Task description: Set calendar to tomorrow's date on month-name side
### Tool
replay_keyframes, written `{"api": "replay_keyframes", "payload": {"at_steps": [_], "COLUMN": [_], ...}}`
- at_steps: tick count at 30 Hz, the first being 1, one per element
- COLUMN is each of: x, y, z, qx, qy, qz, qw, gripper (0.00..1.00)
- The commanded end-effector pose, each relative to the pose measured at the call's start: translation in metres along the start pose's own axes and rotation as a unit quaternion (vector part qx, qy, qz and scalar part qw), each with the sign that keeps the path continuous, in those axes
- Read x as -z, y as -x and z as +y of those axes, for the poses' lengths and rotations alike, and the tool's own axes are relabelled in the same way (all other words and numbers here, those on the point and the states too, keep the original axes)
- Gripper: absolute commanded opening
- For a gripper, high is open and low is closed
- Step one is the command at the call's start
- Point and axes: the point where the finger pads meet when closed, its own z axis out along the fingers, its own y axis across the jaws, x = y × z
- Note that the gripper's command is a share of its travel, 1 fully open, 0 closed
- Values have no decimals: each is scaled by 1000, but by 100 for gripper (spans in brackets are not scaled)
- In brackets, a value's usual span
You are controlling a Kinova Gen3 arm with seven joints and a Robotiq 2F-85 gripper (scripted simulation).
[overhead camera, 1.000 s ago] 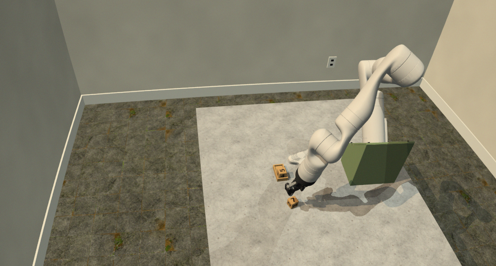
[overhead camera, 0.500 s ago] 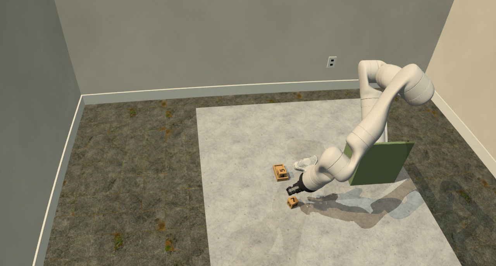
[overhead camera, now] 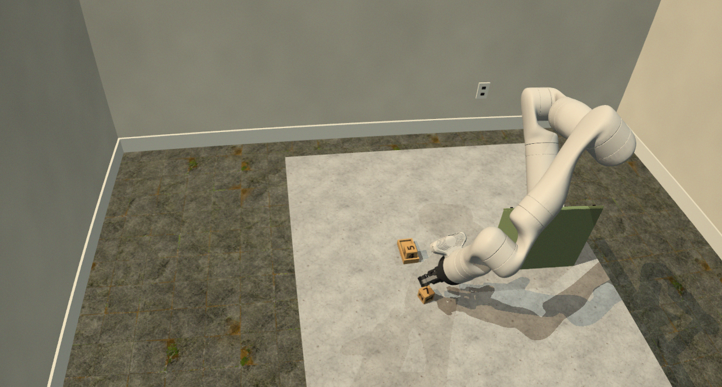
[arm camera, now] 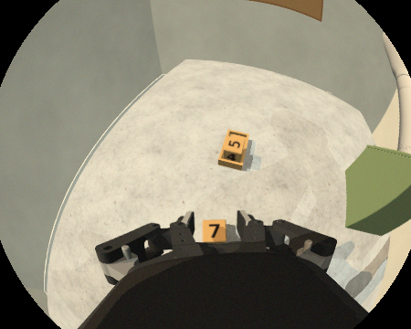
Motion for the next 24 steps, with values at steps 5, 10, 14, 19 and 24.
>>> {"api": "replay_keyframes", "payload": {"at_steps": [5,10,14,19,24], "x": [-2,-1,-1,-1,-1], "y": [4,4,5,5,5], "z": [-2,-1,-1,-1,-1], "qx": [4,3,2,1,1], "qy": [-2,-2,-4,-4,-4], "qz": [54,82,108,116,116], "qw": [999,997,994,993,993], "gripper": [48,48,48,48,48]}}
